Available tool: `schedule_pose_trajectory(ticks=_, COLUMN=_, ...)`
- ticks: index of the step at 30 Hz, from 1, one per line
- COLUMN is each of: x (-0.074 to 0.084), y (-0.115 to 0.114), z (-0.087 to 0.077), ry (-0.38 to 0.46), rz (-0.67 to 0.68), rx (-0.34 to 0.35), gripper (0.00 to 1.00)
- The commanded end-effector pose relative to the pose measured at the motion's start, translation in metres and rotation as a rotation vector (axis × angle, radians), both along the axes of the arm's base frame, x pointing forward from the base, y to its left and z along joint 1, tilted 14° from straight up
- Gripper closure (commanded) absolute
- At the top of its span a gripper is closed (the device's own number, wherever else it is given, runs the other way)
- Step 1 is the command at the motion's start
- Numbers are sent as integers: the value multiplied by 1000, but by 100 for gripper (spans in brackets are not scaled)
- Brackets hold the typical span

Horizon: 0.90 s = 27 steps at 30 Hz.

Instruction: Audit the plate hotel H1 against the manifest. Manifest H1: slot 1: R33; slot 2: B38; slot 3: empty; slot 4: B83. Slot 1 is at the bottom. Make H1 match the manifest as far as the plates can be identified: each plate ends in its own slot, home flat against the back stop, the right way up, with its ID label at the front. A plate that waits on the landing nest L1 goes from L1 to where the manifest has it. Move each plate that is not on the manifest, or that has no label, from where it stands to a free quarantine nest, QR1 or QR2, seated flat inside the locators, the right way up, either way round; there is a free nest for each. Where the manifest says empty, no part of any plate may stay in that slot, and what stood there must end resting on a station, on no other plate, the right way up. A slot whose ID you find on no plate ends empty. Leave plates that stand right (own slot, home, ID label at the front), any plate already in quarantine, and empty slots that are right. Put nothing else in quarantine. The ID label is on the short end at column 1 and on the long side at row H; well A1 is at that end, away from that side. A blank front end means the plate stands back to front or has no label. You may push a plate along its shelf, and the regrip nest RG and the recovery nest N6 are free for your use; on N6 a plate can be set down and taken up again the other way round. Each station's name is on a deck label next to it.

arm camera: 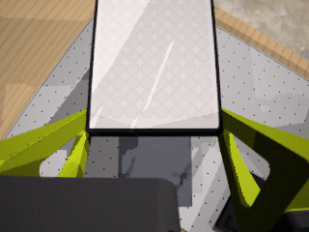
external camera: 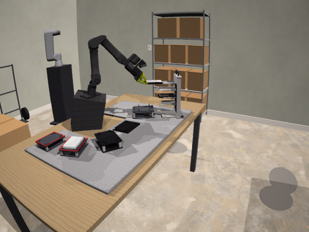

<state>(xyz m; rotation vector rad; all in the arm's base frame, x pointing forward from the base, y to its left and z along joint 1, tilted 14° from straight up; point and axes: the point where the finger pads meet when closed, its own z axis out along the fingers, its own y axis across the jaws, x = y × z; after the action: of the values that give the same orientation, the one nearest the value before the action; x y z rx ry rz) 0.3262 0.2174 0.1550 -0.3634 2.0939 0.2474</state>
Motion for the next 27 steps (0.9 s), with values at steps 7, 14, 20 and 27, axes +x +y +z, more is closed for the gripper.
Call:
schedule_pose_trajectory(ticks=7, x=-16, y=-6, z=-2, ry=-1, rz=-2, rx=0, gripper=14)
schedule_pose_trajectory(ticks=14, x=-21, y=-7, z=-2, ry=-7, rz=-2, rx=5, gripper=14)
schedule_pose_trajectory(ticks=20, x=-29, y=-11, z=-6, ry=-1, rz=-2, rx=-1, gripper=14)
schedule_pose_trajectory(ticks=27, x=-35, y=-13, z=-7, ry=-8, rz=-2, rx=7, gripper=14)
